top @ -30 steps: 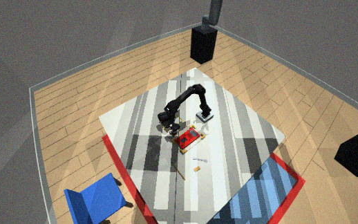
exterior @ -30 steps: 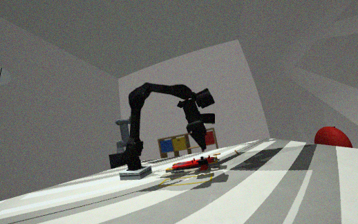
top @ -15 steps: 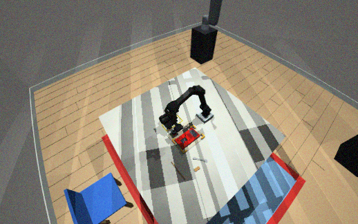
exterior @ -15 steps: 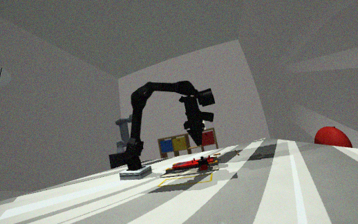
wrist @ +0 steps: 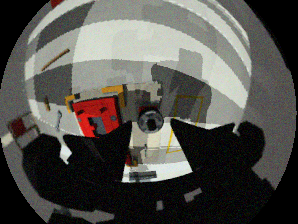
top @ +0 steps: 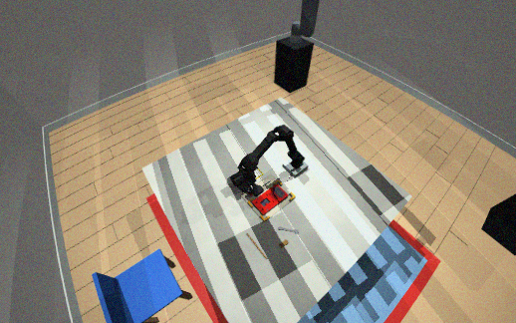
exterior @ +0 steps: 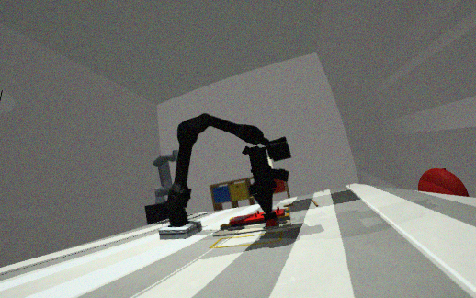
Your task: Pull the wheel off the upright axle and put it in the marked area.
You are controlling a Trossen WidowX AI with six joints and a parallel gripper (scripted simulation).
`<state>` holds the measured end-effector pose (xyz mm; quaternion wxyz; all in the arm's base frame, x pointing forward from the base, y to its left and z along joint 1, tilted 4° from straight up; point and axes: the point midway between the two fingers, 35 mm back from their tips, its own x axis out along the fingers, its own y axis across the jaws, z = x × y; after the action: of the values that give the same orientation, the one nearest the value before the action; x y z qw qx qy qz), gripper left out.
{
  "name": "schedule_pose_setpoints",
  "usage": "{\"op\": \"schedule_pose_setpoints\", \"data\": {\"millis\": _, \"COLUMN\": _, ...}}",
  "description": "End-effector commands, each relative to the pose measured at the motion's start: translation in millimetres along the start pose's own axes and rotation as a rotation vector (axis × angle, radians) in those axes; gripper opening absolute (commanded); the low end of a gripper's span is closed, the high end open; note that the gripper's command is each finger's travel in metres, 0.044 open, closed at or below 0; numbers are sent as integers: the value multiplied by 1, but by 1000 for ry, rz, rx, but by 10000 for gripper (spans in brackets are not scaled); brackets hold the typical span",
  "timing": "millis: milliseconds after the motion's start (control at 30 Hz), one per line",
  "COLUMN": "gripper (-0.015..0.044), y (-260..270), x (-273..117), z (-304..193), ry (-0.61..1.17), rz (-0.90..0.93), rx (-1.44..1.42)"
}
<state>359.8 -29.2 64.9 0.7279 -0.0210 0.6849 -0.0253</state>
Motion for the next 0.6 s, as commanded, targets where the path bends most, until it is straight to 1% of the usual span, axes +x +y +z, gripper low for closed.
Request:
{"op": "schedule_pose_setpoints", "data": {"millis": 0, "gripper": 300, "y": 1, "x": 11, "z": -1, "ry": -3, "rz": 4, "rx": 0}}
{"op": "schedule_pose_setpoints", "data": {"millis": 67, "gripper": 300, "y": 1, "x": 11, "z": -1, "ry": -3, "rz": 4, "rx": 0}}
{"op": "schedule_pose_setpoints", "data": {"millis": 167, "gripper": 221, "y": 0, "x": 7, "z": -1, "ry": 2, "rz": 0, "rx": 0}}
{"op": "schedule_pose_setpoints", "data": {"millis": 467, "gripper": 161, "y": 0, "x": 7, "z": -1, "ry": 2, "rz": 0, "rx": 0}}
{"op": "schedule_pose_setpoints", "data": {"millis": 567, "gripper": 83, "y": 0, "x": 6, "z": -1, "ry": 2, "rz": 0, "rx": 0}}
